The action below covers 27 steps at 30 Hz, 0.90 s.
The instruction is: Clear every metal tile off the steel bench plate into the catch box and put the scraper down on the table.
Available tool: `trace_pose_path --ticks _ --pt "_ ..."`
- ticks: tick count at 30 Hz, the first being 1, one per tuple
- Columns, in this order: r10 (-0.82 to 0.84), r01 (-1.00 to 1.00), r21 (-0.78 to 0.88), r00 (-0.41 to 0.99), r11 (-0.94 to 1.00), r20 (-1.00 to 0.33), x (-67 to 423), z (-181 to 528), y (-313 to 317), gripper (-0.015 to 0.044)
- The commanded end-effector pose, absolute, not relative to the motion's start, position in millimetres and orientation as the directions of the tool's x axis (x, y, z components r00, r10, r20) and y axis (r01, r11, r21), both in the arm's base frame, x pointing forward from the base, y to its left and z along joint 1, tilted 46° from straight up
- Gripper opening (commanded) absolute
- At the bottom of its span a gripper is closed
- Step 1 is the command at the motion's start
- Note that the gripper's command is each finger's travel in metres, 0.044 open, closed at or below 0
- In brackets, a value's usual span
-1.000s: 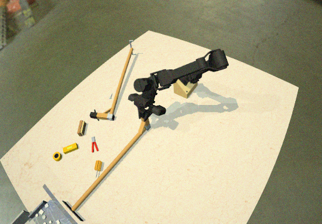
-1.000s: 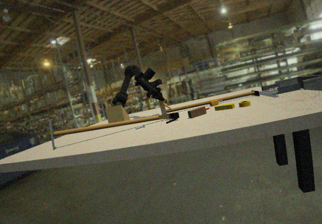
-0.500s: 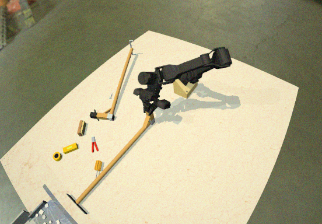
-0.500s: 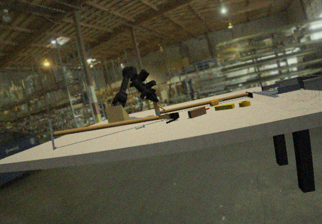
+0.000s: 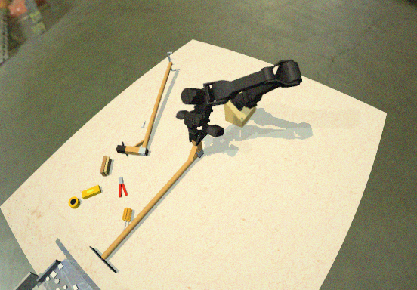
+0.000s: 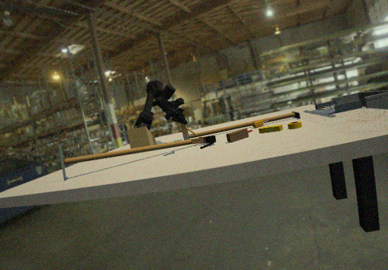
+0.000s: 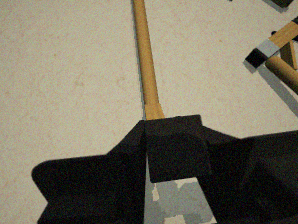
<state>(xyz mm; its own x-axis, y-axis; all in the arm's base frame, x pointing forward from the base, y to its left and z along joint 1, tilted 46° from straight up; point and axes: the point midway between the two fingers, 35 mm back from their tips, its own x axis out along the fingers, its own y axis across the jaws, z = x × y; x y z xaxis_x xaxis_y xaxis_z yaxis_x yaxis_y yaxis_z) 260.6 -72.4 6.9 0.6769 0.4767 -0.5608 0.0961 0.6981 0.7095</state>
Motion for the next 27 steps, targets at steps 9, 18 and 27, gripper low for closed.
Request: trace_pose_path --ticks 9,18,27 --pt "0.469 0.104 0.707 0.679 0.700 -0.564 257.7 -2.3 -85.7 0.0000" --pt "0.469 0.107 0.706 0.677 0.700 -0.567 254.6 -10.6 -93.6 0.0000" --pt "0.469 0.107 0.706 0.677 0.700 -0.567 258.0 -11.0 -95.0 0.0000"
